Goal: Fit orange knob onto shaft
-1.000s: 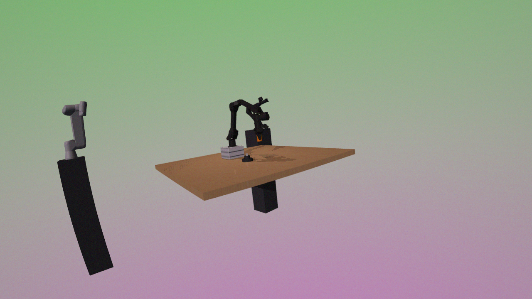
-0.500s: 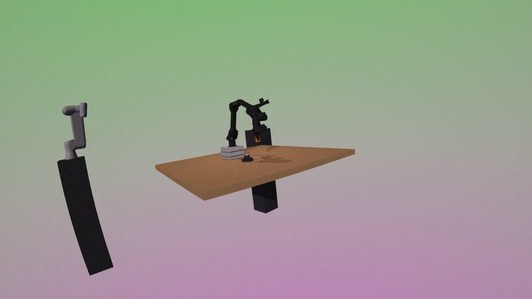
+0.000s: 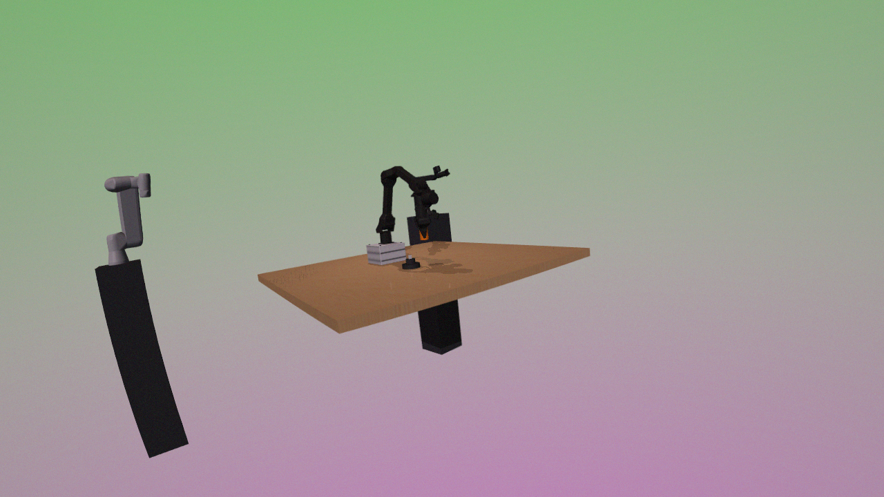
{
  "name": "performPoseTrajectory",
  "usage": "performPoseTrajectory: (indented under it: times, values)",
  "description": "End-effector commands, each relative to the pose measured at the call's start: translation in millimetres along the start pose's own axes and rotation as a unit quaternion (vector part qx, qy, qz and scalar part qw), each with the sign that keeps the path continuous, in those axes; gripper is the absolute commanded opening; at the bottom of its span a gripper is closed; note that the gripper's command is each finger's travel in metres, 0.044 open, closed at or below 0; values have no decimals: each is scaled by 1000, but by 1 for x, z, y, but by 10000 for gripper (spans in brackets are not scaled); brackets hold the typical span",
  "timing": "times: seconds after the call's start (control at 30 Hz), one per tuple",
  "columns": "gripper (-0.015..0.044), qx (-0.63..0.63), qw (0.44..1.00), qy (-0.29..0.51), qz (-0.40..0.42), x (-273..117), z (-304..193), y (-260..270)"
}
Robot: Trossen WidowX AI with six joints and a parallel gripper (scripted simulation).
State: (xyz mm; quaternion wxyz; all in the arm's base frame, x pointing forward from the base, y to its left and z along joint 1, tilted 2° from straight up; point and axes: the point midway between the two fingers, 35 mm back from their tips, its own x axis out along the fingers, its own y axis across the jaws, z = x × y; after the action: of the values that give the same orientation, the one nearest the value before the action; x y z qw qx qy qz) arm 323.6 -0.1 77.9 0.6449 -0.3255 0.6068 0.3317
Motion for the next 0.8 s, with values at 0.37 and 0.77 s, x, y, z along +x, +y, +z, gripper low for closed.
performPoseTrajectory:
  times: [0.37,0.77]
  values:
    - [0,-3,1000,1,-2,14,-34,-30]
    - [0,-6,1000,5,-4,25,-64,-50]
